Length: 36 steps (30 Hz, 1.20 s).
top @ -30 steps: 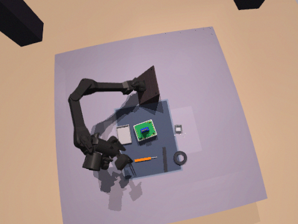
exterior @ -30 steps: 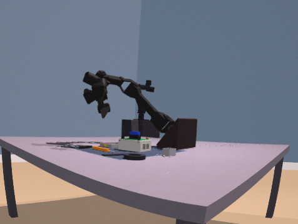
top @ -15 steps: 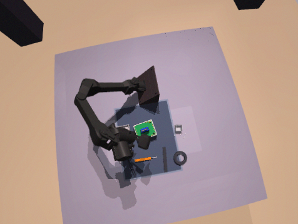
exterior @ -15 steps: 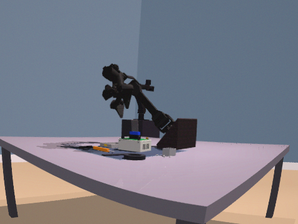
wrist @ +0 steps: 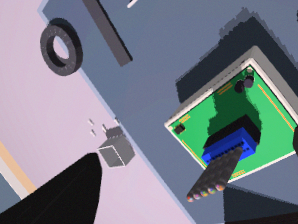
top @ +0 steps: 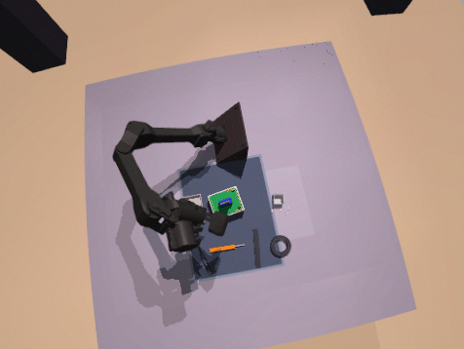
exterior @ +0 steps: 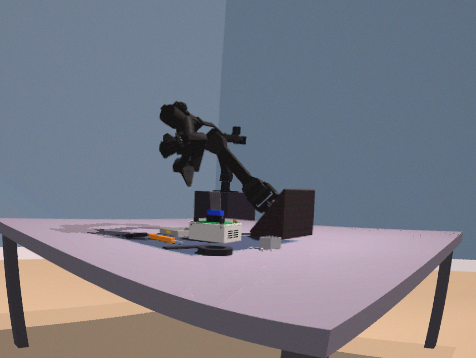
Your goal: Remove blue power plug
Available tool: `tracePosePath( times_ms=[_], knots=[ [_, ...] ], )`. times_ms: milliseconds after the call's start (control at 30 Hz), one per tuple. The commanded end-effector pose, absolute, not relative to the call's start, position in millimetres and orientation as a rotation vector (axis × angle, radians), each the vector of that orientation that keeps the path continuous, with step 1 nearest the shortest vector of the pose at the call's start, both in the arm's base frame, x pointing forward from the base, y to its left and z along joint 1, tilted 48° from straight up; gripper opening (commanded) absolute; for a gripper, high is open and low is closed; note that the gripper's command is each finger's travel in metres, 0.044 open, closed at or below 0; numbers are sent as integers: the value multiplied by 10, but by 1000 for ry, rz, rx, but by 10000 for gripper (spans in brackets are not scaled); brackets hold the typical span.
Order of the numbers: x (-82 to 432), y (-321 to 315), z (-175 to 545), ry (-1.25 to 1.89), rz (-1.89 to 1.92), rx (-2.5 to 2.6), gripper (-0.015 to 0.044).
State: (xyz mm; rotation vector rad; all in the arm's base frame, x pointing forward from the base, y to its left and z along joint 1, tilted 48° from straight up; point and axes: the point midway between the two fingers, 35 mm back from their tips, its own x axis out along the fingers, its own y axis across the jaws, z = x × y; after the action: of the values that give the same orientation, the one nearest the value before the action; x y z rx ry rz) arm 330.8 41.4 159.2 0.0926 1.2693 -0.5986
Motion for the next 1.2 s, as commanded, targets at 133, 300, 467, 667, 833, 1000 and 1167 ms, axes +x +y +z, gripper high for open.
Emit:
tracePosePath(
  times_ms=[133, 300, 467, 667, 833, 1000, 1167],
  knots=[
    [2533, 711, 1209, 1507, -553, -658, 430],
    [2517, 715, 1207, 1510, -552, -678, 430],
    [2517, 715, 1207, 1510, -552, -678, 430],
    [2523, 633, 1122, 1521, -550, -711, 430],
    [2505, 717, 1208, 1508, -551, -674, 430],
    [2487, 636, 1121, 1521, -549, -710, 430],
    [2484, 507, 994, 1541, -546, -761, 430]
  ],
)
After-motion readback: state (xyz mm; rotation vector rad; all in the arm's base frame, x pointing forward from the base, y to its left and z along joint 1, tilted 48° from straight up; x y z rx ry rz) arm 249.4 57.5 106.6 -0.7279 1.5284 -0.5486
